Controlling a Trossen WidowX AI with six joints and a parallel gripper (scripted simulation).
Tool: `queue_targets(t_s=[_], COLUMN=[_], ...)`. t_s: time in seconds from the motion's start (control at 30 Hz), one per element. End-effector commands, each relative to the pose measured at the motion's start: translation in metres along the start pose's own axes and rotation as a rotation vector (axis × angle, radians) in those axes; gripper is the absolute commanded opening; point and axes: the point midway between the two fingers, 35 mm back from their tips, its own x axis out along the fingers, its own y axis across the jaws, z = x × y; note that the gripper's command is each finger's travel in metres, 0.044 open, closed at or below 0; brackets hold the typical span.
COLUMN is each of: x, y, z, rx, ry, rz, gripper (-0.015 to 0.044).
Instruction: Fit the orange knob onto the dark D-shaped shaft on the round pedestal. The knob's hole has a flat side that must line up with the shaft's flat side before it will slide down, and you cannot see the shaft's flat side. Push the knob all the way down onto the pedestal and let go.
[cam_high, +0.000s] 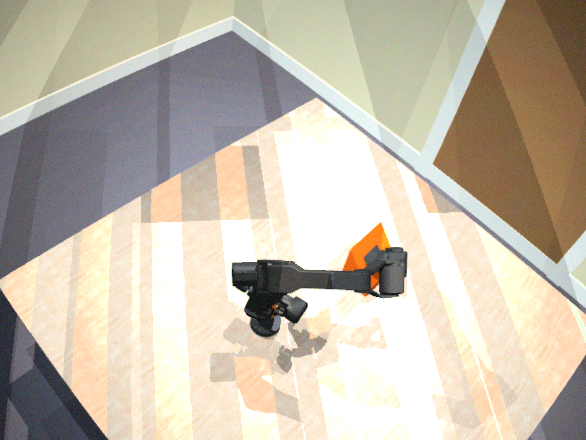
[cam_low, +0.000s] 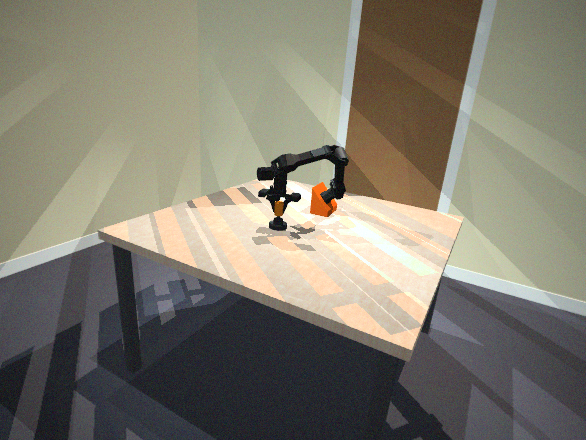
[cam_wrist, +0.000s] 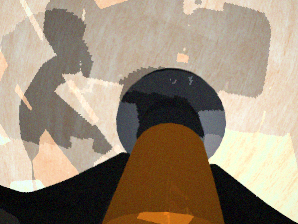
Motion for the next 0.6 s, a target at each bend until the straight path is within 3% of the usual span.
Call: queue_targets(t_s=[0.0,0.57], x=[-0.0031,0.0016], y=[0.0009,-0.0002], z=[0.0019,0.0012], rx=[-0.003,-0.003], ry=[-0.005,-0.005], rz=[-0.003,-0.002], gripper=[0.0000,0.0000])
